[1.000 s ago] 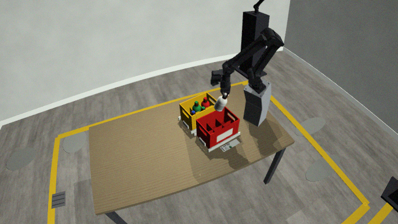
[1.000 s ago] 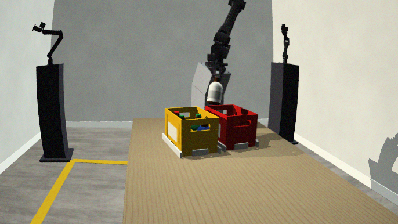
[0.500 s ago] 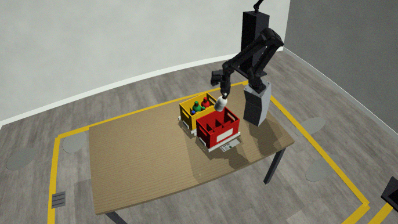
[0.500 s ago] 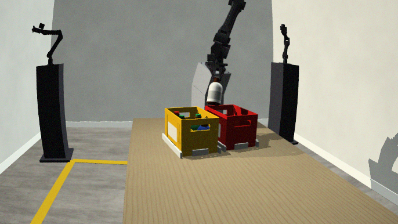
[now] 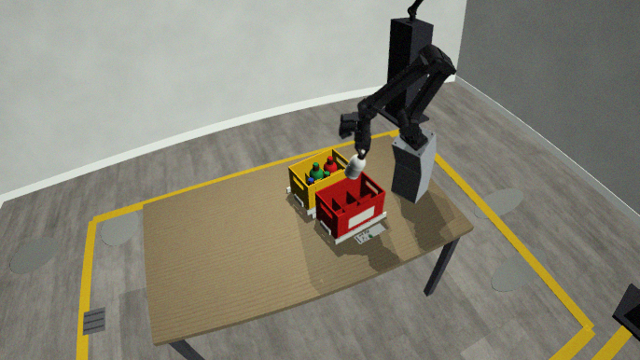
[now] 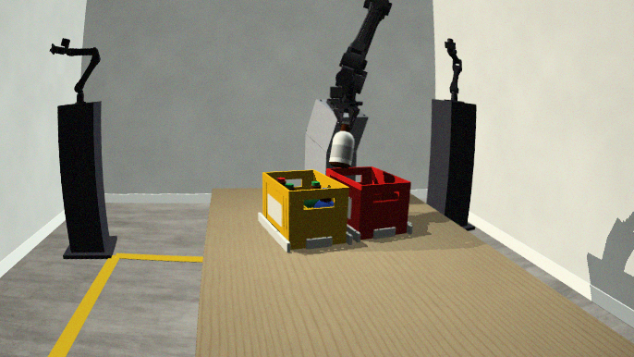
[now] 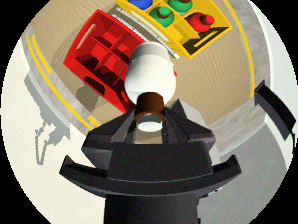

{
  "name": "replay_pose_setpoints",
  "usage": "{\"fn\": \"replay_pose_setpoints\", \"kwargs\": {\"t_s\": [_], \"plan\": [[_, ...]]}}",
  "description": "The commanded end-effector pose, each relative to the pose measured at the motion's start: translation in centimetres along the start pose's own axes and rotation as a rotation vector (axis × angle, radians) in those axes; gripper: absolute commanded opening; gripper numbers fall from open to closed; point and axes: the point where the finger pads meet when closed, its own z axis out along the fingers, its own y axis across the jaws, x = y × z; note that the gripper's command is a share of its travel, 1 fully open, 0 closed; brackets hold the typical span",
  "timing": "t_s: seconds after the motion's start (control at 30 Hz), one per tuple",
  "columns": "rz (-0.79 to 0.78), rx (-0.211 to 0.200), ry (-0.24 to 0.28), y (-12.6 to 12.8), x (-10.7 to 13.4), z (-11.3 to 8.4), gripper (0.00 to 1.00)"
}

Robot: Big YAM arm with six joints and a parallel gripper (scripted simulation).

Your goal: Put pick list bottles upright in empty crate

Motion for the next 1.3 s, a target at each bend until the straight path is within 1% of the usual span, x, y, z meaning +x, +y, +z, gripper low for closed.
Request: {"fn": "replay_pose_setpoints", "kwargs": {"t_s": [0.0, 0.13, 0.17, 0.2, 0.27, 0.5, 0.73, 1.27], "plan": [[-0.016, -0.008, -0.037, 0.9, -1.8, -0.3, 0.00], [-0.017, -0.009, -0.041, 0.9, -2.1, -0.5, 0.00], [-0.027, -0.017, -0.071, 1.3, -2.8, -1.2, 0.00], [-0.027, -0.017, -0.073, 1.4, -2.9, -1.2, 0.00], [-0.027, -0.017, -0.072, 1.4, -2.9, -1.2, 0.00], [-0.020, -0.011, -0.048, 1.2, -2.8, -0.6, 0.00], [-0.022, -0.012, -0.055, 1.4, -3.1, -0.8, 0.00], [-0.016, -0.007, -0.036, 1.5, -3.6, -0.9, 0.00]]}}
